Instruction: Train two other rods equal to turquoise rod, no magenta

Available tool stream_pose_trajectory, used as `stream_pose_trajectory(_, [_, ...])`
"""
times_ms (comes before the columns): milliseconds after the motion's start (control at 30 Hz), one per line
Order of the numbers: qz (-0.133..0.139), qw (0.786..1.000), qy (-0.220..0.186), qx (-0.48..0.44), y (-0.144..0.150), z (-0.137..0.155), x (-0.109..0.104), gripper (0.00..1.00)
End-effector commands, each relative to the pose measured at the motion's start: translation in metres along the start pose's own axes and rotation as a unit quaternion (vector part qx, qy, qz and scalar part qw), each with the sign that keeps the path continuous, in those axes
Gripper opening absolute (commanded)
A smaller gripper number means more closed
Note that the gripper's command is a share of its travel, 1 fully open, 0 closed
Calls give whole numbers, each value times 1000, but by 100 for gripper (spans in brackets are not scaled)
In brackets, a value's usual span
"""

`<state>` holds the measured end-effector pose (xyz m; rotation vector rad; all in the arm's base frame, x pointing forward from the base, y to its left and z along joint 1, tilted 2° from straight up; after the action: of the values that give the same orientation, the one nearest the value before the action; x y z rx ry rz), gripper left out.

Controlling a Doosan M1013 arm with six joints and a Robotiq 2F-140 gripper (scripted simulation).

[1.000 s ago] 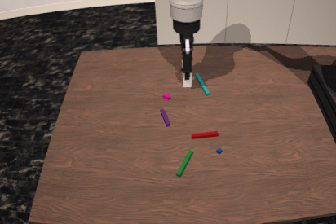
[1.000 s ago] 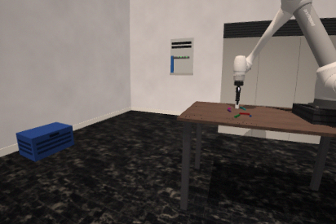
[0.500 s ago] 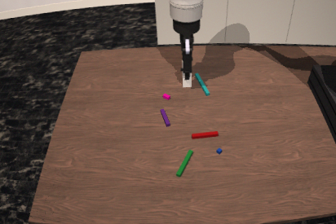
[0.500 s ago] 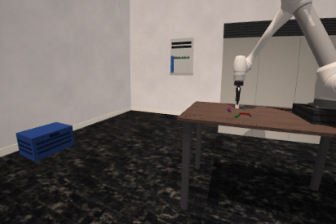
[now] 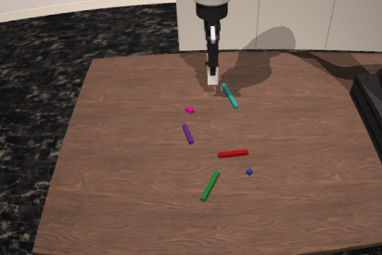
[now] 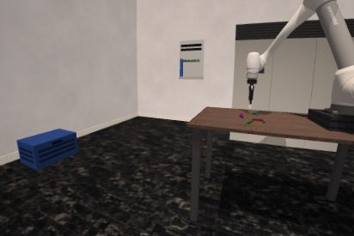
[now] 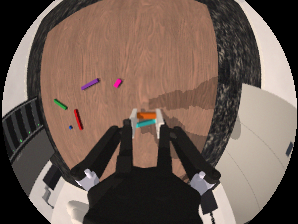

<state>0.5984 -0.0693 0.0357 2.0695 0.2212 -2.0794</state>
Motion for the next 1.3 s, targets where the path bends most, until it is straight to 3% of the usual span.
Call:
stream_pose_trajectory(0, [0,1000,0,0,0,0,-25,23])
stream_pose_trajectory(167, [0,1000,0,0,0,0,-46,23])
stream_pose_trajectory(567, [0,1000,0,-2,-1,0,-48,23])
stream_pose_trajectory(833, [0,984,0,-179,-54,6,-49,23])
stream_pose_trajectory(900, [0,984,0,-179,-54,6,-49,23])
stream_pose_trajectory(933, [0,971,0,-237,-71,9,-49,23])
stream_pose_trajectory(1067, [0,953,0,-304,-91,14,-49,23])
stream_pose_trajectory(1267, [0,908,0,-419,-125,23,-49,23])
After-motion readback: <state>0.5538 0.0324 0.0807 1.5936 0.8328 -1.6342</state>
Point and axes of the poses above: the point where the finger pads meet when closed, its own x axis out along the fingers, its own y axis across the jaws, z = x × y, the point moved 3 cm from there along -x, back along the fingers, and after that the axes turned 7 degrees about -x, right-handed, at the moved point
